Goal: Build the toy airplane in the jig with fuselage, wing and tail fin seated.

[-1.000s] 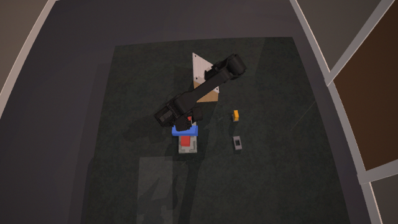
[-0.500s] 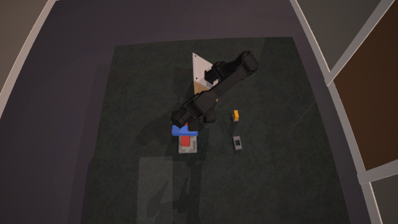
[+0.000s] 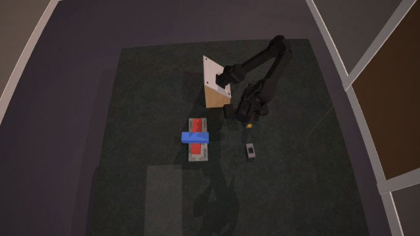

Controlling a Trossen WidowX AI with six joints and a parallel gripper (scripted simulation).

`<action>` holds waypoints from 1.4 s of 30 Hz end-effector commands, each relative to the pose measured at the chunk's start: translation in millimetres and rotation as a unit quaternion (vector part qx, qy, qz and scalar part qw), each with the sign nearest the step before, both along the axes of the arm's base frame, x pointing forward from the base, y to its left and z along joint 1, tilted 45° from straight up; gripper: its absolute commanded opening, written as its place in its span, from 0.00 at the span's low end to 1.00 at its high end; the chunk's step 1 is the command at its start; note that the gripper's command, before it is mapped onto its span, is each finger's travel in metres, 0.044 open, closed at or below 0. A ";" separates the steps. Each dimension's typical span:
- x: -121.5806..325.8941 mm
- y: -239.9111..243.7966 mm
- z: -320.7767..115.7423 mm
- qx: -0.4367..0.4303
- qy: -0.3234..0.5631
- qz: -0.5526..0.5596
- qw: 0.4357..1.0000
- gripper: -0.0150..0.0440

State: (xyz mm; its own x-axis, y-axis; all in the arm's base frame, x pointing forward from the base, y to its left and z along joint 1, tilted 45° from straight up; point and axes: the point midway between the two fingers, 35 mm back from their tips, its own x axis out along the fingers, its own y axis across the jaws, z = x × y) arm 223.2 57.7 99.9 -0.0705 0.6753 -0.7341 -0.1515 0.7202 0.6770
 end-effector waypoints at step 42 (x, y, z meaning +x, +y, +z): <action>-54.0 103.9 -45.7 0.019 0.000 0.005 1.000 1.00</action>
State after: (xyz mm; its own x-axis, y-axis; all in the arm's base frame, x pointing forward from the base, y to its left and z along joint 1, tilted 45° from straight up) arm 170.1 159.4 60.1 -0.0719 0.7082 -0.7023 -0.1671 0.6856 0.7085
